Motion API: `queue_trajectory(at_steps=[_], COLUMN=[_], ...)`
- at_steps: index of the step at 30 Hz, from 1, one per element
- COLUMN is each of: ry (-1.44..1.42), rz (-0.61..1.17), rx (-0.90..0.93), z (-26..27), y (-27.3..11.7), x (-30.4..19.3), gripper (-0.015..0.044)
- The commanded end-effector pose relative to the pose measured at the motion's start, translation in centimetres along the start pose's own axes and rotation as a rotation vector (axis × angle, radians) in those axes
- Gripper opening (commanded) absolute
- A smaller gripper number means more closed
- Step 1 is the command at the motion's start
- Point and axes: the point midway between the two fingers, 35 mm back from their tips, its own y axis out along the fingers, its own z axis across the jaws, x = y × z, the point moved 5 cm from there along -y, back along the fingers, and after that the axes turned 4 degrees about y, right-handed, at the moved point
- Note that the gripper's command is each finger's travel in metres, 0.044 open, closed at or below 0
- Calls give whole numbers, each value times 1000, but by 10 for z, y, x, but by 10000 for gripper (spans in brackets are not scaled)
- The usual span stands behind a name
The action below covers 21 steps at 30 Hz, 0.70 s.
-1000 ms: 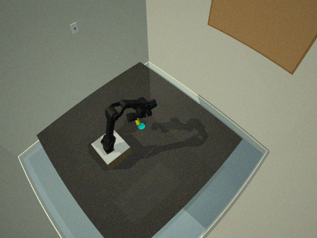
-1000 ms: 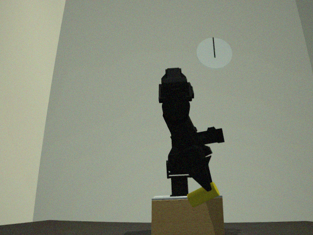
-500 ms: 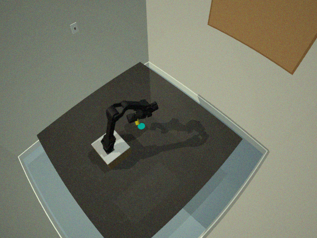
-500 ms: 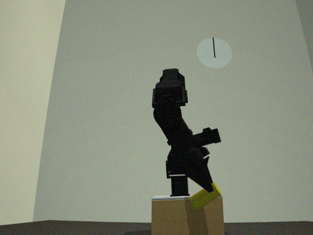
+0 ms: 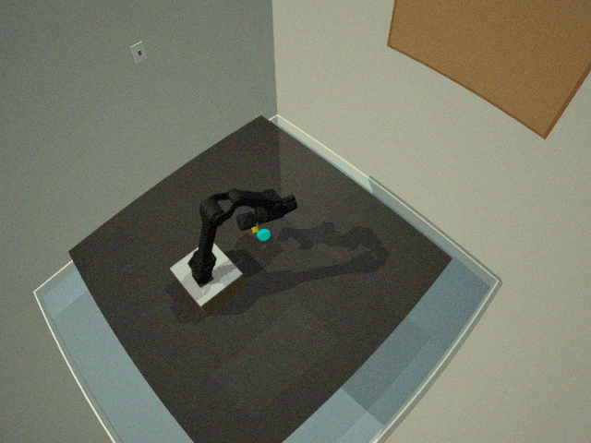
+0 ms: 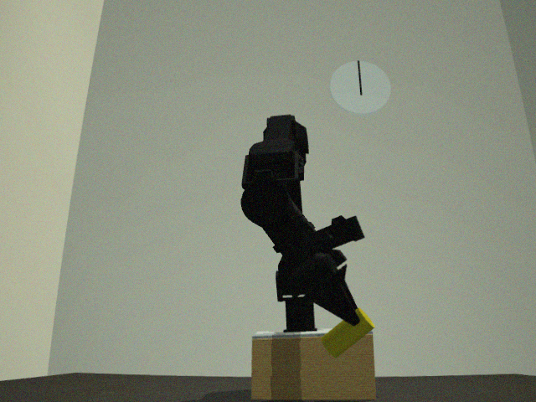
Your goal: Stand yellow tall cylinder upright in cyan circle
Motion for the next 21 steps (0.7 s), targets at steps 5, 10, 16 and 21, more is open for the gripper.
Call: queue_trajectory(at_steps=[5,10,16,21], ry=[-8,-13,-19,-24], rz=[-66,-101,-144,-181], rx=[12,15,17,17], z=[0,-1,-1,-1], y=[1,1,1,1], x=[-5,-7,-9,-11], gripper=[105,105,105,105])
